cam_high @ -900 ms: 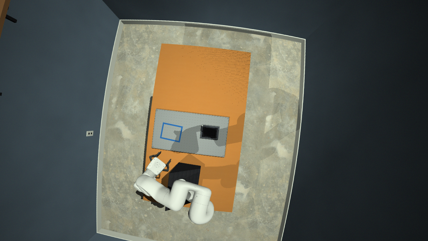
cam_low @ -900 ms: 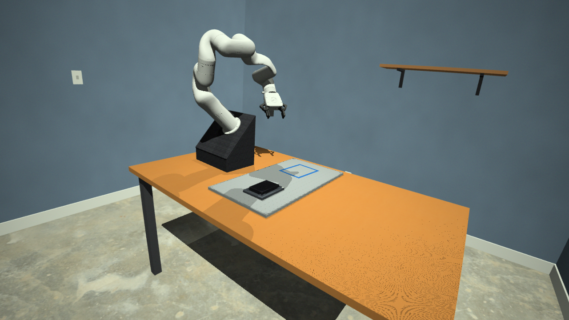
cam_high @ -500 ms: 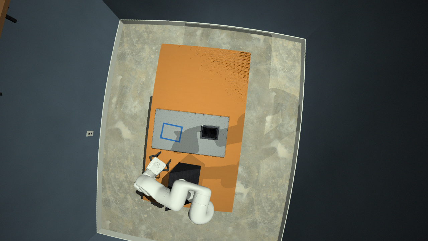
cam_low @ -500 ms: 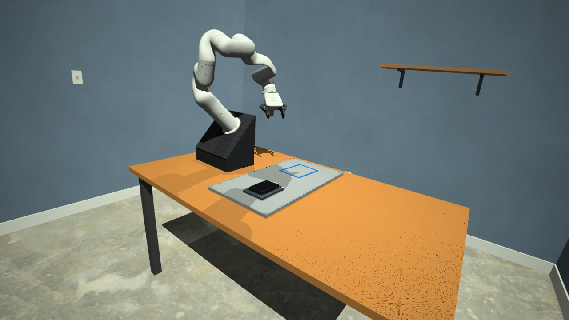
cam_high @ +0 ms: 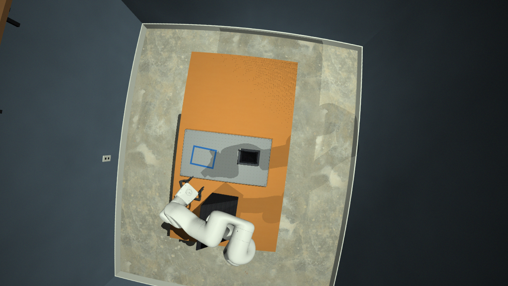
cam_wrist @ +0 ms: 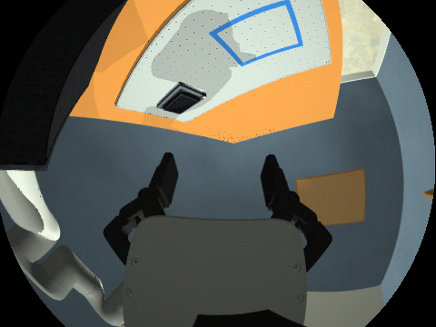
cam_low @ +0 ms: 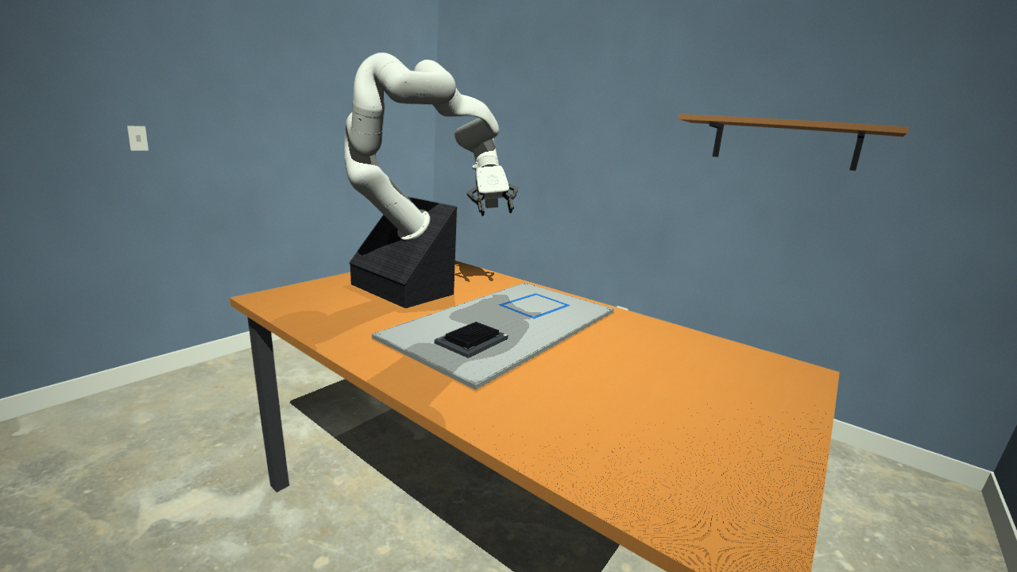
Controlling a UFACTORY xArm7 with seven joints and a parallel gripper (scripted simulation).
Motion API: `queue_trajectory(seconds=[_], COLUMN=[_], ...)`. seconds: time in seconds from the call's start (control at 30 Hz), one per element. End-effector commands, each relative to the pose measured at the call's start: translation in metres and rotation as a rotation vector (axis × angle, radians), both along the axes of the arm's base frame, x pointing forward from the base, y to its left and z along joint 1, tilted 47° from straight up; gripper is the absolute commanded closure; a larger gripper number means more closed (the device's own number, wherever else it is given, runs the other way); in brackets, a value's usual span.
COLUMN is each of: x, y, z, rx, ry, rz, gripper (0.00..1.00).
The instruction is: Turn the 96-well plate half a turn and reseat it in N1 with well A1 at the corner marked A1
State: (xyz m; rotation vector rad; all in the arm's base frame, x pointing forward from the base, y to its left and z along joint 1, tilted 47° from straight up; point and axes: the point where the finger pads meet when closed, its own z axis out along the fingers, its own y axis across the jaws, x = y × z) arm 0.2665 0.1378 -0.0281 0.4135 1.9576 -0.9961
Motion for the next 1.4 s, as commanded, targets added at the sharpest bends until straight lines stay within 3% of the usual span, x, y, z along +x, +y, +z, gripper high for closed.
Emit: queue_trajectory(seconds=[0.0,0.13,0.2,0.7,0.77,1.27,1.37], x=[0.010,0.018,0.018,0.053,0.053,0.085,0.088], y=[-0.003,-0.007,-0.007,-0.031,-0.031,-0.059,-0.063], z=[0.000,0.000,0.000,0.002,0.002,0.006,0.007], rx=[0.107,0.179,0.179,0.435,0.435,0.647,0.659], ry=[-0.099,-0.176,-0.176,-0.500,-0.500,-0.857,-0.883], rz=[-0.081,-0.147,-0.147,-0.417,-0.417,-0.692,-0.710], gripper=[0.00,0.00,0.00,0.00,0.00,0.00,0.00])
